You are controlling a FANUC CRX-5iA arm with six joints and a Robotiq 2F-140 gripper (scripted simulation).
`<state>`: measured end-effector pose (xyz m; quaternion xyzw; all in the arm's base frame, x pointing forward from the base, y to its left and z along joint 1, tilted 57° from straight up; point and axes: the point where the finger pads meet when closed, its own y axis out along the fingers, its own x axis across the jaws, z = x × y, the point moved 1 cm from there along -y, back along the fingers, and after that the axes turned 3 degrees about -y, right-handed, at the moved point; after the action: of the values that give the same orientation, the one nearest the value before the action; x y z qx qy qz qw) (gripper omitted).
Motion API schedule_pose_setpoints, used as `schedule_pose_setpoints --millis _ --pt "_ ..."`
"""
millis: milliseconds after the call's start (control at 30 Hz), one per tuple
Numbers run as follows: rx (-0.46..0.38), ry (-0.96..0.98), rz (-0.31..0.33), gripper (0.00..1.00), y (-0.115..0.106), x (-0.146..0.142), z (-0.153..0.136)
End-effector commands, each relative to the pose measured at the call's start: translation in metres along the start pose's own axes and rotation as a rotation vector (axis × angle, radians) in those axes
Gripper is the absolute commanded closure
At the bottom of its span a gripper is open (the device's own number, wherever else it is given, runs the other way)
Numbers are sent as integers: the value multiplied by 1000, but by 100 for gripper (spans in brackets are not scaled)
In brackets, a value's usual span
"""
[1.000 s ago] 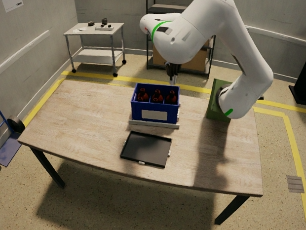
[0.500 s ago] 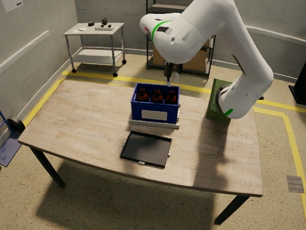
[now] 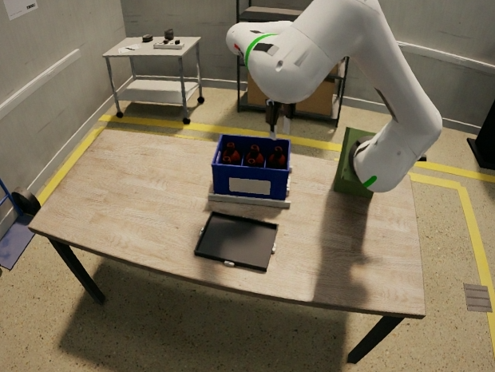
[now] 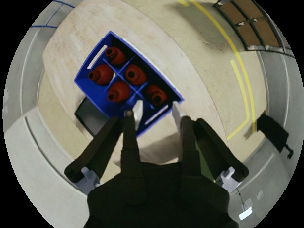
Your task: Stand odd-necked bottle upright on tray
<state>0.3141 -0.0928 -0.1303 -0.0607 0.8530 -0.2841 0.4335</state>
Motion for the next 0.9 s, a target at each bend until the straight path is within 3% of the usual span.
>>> schedule_pose_setpoints --millis 0,867 --pt "1 0 -1 56 -1 0 0" --pt "1 0 -1 56 12 0 0"
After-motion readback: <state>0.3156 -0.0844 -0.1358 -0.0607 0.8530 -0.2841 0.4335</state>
